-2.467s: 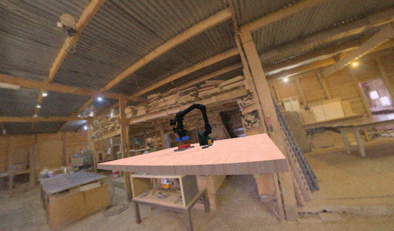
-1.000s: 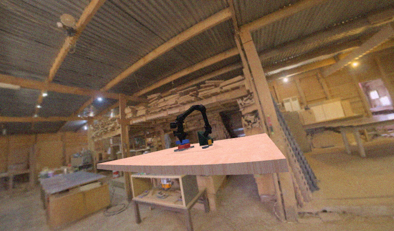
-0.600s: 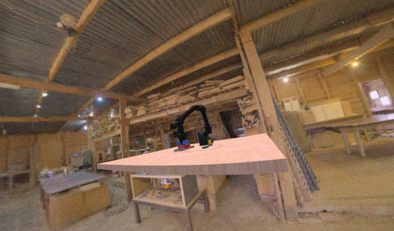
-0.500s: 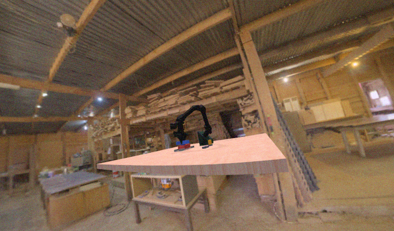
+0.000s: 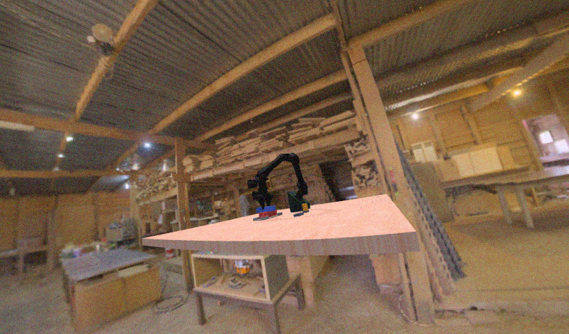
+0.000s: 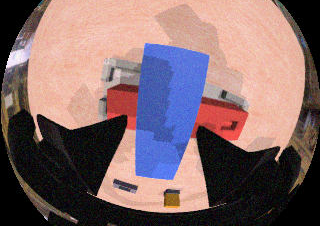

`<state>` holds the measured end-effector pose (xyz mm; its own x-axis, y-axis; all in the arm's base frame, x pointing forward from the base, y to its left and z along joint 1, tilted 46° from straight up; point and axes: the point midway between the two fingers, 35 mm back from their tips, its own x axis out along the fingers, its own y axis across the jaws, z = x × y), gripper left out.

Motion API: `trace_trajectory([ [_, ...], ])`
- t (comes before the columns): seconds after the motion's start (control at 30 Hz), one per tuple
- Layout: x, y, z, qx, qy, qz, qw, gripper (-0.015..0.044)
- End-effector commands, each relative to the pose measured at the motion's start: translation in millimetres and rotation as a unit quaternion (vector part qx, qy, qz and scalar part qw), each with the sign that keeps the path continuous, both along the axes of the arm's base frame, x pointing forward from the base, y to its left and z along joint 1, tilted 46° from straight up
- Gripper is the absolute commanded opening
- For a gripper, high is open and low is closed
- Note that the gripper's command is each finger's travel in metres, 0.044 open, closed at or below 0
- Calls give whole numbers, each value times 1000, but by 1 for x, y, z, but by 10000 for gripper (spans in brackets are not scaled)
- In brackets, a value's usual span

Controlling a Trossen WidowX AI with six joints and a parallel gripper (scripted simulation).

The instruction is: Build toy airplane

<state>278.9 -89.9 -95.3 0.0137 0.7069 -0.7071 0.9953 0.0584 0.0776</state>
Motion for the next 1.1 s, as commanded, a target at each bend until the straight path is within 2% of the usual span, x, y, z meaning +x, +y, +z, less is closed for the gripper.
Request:
trace_trajectory([
  [0.0,0,0,0,0,0,0,1000,440],
  [0.33,0,-2,2,-1,0,0,1000,440],
  [0.53,-1,-60,58,-1,3,-3,1000,440],
  [0.8,0,-63,59,-1,-3,3,1000,440],
  [0.93,0,-63,58,-3,-120,121,985,440],
  [1.07,0,-62,57,-6,-257,257,932,440],
])
